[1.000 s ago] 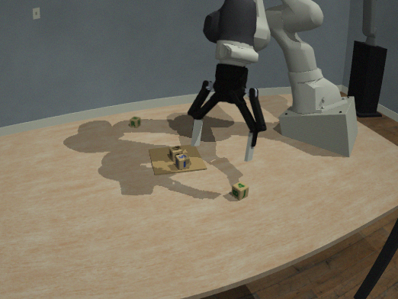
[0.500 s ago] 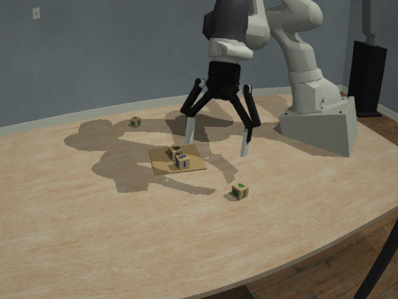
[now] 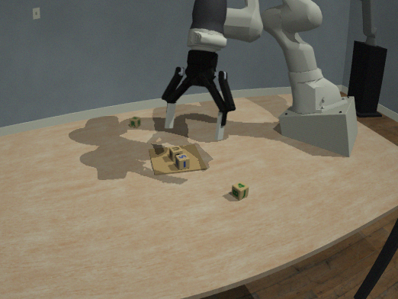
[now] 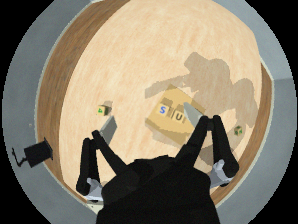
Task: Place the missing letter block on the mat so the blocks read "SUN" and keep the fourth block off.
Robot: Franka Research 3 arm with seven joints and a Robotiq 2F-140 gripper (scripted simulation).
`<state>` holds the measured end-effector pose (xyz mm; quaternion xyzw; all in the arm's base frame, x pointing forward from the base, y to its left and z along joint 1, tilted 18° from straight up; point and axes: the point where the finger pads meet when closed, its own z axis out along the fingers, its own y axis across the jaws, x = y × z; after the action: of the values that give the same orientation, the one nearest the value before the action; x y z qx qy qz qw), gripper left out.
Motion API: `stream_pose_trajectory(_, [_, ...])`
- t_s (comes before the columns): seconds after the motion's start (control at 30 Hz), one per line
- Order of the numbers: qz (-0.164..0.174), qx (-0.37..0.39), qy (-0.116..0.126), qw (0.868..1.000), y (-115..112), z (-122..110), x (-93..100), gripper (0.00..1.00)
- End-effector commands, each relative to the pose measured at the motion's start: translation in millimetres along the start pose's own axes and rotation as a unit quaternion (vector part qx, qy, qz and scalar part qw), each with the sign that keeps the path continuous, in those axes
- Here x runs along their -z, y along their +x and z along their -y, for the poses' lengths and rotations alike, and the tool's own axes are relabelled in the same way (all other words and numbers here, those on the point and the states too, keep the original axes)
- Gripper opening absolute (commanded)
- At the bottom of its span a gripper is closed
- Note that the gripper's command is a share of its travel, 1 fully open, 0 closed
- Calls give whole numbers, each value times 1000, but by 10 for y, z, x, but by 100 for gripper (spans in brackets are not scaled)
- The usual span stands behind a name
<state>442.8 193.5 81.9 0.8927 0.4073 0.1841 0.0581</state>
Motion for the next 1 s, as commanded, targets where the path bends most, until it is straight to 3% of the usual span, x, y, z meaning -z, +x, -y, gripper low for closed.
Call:
stream_pose_trajectory(0.0, [-9, 68, 1, 998, 25, -96, 47, 100])
stream_pose_trajectory(0.13, [-10, 78, 0, 997, 26, -122, 55, 100])
stream_pose_trajectory(0.23, [-17, 83, -4, 996, 3, -288, 114, 100])
stream_pose_trajectory(0.97, [-17, 83, -4, 996, 2, -291, 115, 100])
